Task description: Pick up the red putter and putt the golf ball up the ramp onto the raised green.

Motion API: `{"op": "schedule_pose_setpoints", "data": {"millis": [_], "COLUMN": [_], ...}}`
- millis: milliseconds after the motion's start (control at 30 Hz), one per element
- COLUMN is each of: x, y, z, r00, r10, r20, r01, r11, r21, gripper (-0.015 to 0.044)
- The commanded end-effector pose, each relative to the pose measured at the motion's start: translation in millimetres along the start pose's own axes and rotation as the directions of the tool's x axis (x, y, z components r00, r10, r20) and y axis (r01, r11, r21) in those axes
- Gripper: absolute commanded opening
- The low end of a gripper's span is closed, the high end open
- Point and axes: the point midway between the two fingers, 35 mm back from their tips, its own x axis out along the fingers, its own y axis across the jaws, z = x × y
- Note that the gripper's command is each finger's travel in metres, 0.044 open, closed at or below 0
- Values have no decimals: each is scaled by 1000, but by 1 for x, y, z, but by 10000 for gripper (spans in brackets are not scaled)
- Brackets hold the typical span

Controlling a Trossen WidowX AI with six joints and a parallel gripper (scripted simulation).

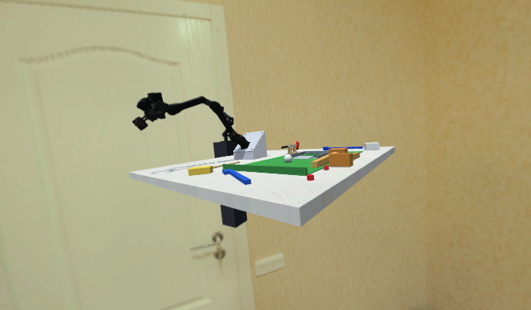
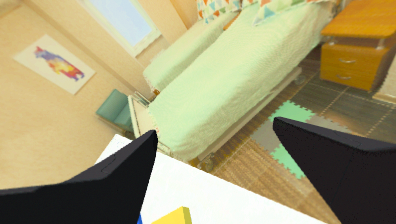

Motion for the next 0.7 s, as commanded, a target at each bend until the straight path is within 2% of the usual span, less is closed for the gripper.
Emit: {"op": "schedule_pose_setpoints", "data": {"millis": [0, 333, 667], "x": [30, 113, 173], "y": [2, 47, 140], "z": [-26, -103, -193], "r00": [999, 985, 927], "r10": [35, 147, 283], "r20": [-8, -86, -244], "r01": [-35, -126, -204], "r11": [997, 968, 931], "r21": [68, 215, 304], "gripper": [440, 440, 440]}}
